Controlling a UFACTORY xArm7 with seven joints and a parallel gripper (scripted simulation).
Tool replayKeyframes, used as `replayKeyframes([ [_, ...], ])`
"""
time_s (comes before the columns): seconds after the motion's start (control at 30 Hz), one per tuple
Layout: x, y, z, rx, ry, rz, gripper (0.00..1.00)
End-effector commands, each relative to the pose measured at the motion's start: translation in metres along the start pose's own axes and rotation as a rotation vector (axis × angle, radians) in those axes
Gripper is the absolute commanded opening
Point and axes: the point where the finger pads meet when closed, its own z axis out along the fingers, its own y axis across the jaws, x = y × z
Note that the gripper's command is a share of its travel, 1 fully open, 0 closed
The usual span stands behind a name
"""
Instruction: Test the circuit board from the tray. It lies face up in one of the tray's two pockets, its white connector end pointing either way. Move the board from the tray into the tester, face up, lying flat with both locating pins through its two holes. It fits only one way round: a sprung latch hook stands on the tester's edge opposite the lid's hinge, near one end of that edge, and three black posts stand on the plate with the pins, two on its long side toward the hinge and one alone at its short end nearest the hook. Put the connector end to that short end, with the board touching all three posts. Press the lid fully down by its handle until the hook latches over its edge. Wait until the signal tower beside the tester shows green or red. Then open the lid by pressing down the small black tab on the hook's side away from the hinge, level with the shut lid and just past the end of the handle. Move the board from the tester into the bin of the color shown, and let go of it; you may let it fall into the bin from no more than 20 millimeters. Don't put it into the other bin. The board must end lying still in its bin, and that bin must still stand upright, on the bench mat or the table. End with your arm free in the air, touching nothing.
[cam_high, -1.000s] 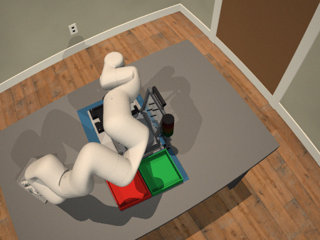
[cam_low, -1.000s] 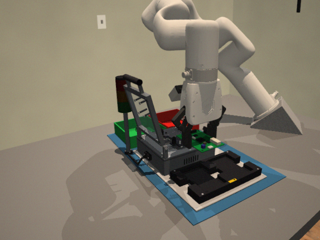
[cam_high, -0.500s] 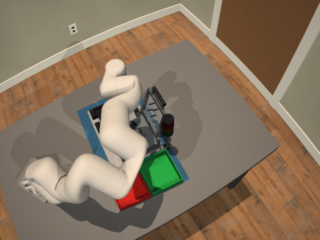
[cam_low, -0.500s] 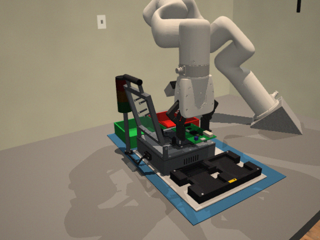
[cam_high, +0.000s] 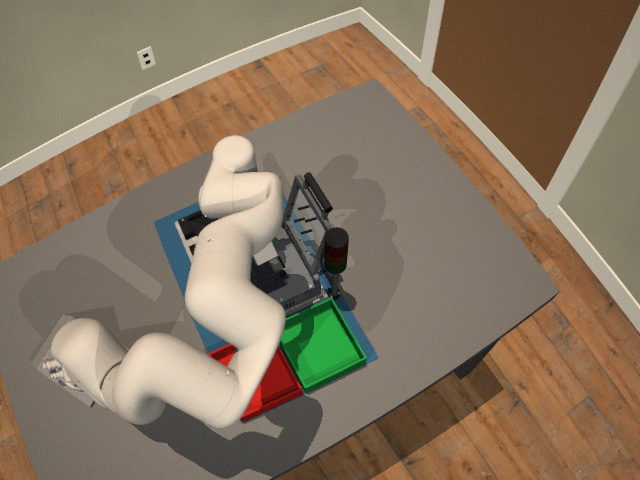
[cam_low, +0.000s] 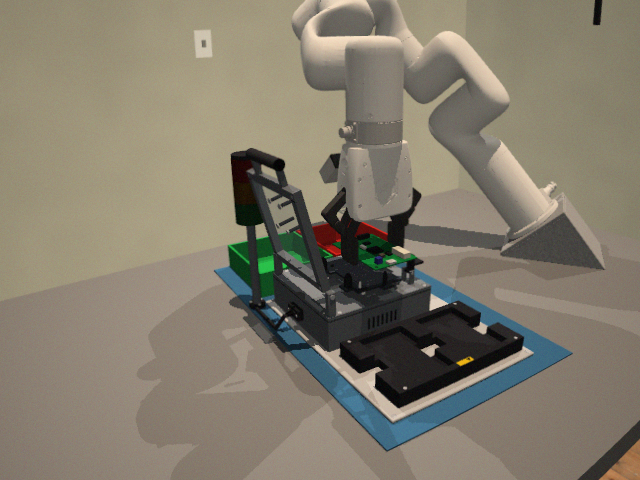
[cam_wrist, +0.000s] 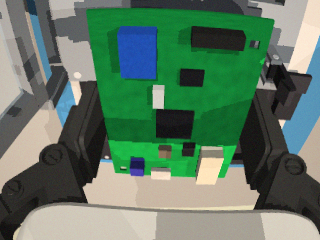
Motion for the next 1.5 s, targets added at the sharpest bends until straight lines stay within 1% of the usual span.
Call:
replayKeyframes([
  [0.0,0.015,0.003,-0.004,0.005,-0.006,-0.001,0.79],
  [0.23,0.033,0.008,-0.005,0.005,-0.006,-0.001,0.79],
  [0.47,0.046,0.011,-0.006,0.005,-0.006,-0.001,0.79],
  [0.9,0.055,0.013,-0.006,0.005,-0.006,-0.001,0.79],
  [1.47,0.055,0.013,-0.006,0.005,-0.006,-0.001,0.79],
])
